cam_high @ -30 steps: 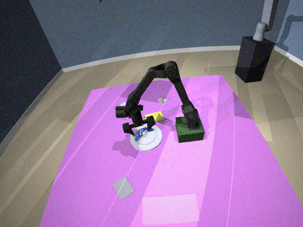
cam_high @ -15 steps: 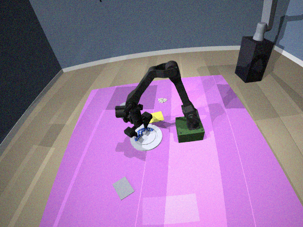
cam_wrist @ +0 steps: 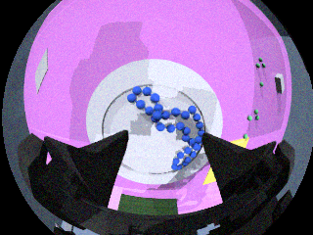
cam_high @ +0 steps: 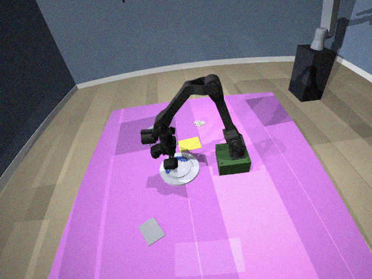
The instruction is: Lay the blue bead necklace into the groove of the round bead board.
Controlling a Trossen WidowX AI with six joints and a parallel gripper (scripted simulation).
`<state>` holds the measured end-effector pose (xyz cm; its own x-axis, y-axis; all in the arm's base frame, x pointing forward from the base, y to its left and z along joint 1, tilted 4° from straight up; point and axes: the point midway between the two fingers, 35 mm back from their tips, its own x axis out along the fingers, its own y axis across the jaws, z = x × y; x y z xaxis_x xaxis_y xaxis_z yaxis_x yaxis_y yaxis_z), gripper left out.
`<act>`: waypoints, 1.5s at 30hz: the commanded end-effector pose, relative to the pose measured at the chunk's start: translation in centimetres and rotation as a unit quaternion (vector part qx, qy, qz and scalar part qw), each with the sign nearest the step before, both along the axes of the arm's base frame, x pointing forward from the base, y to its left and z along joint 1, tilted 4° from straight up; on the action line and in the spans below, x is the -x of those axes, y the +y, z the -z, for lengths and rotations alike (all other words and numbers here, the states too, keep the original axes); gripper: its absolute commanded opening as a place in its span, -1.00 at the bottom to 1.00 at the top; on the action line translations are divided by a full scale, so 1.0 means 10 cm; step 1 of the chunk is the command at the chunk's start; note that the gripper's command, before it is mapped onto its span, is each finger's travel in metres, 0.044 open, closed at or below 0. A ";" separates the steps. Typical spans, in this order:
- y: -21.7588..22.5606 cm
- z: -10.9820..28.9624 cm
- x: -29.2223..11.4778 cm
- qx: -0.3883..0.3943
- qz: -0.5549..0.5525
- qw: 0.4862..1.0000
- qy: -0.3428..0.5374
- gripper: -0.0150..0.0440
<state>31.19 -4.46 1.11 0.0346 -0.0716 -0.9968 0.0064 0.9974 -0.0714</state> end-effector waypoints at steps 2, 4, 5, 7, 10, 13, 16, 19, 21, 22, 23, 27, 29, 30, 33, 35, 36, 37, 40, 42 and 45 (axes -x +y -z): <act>0.07 -0.16 0.00 0.018 -0.442 0.896 0.028 0.80; 0.07 -0.16 0.00 0.020 -0.480 0.877 0.031 0.80; 0.07 -0.17 0.00 0.020 -0.483 0.875 0.031 0.80; 0.07 -0.17 0.00 0.020 -0.483 0.875 0.031 0.80; 0.07 -0.17 0.00 0.020 -0.483 0.875 0.031 0.80; 0.07 -0.17 0.00 0.020 -0.483 0.875 0.031 0.80; 0.07 -0.17 0.00 0.020 -0.483 0.875 0.031 0.80; 0.07 -0.17 0.00 0.020 -0.483 0.875 0.031 0.80; 0.07 -0.17 0.00 0.020 -0.483 0.875 0.031 0.80; 0.07 -0.17 0.00 0.020 -0.483 0.875 0.031 0.80; 0.07 -0.17 0.00 0.020 -0.483 0.875 0.031 0.80; 0.07 -0.07 0.00 0.020 -0.483 0.875 0.031 0.80; 0.06 -0.01 0.00 0.020 -0.483 0.875 0.031 0.80; 0.06 -0.01 0.00 0.020 -0.483 0.875 0.031 0.80; 0.07 -0.09 -0.03 0.023 -0.480 0.877 0.024 0.80; 0.07 -0.08 -0.03 0.023 -0.480 0.877 0.024 0.80; 0.06 -0.07 -0.03 0.023 -0.480 0.877 0.025 0.80; 0.06 -0.05 -0.03 0.023 -0.480 0.877 0.025 0.80; 0.06 -0.01 -0.03 0.022 -0.481 0.876 0.026 0.80; 0.06 0.02 -0.03 0.022 -0.481 0.876 0.027 0.80; 0.05 0.07 -0.03 0.022 -0.481 0.876 0.028 0.80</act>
<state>31.75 -3.87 1.30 0.0669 -0.0736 -0.9950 -0.8367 0.5391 -0.0962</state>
